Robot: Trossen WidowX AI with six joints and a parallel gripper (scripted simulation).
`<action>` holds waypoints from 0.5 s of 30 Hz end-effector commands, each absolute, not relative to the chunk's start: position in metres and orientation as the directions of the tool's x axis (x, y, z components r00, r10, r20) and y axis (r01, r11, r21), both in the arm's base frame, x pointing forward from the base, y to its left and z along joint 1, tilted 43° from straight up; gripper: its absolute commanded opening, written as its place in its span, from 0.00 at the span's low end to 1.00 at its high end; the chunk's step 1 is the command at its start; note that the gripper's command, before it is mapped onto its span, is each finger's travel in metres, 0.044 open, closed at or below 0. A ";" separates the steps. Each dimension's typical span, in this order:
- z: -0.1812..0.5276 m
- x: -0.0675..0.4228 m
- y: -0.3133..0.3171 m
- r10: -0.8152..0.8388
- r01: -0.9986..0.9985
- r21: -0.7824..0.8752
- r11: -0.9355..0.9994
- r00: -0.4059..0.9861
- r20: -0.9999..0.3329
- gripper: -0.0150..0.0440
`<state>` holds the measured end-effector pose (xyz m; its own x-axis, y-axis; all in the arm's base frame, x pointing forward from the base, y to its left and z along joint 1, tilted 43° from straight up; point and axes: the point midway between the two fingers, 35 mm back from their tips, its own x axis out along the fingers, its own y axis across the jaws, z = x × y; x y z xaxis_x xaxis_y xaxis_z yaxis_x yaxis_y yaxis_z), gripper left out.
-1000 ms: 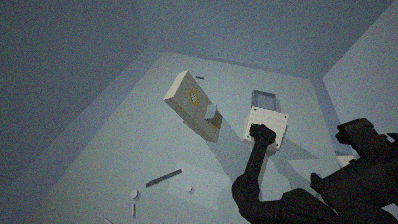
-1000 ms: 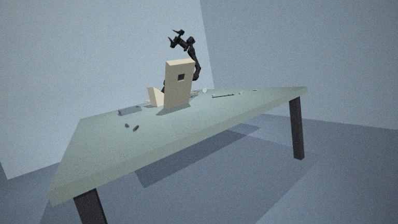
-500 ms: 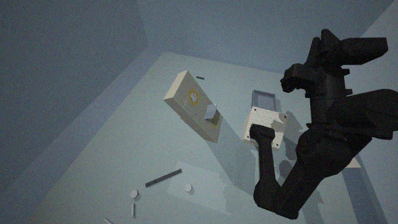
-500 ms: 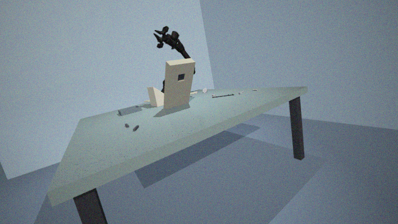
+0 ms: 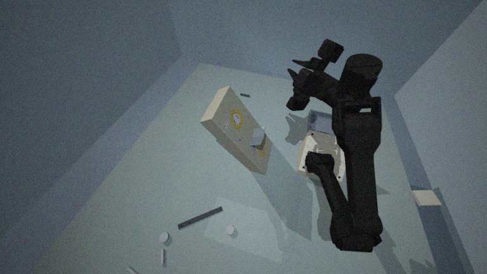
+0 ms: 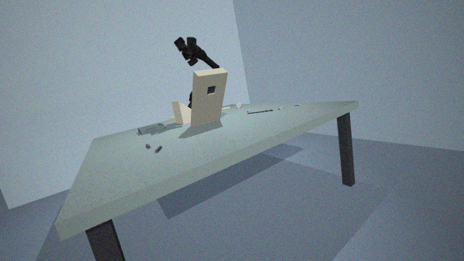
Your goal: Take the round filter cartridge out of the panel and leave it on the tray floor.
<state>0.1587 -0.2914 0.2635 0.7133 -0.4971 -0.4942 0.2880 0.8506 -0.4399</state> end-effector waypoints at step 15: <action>0.152 0.261 -0.151 0.348 0.113 0.763 0.637 0.841 -0.415 0.45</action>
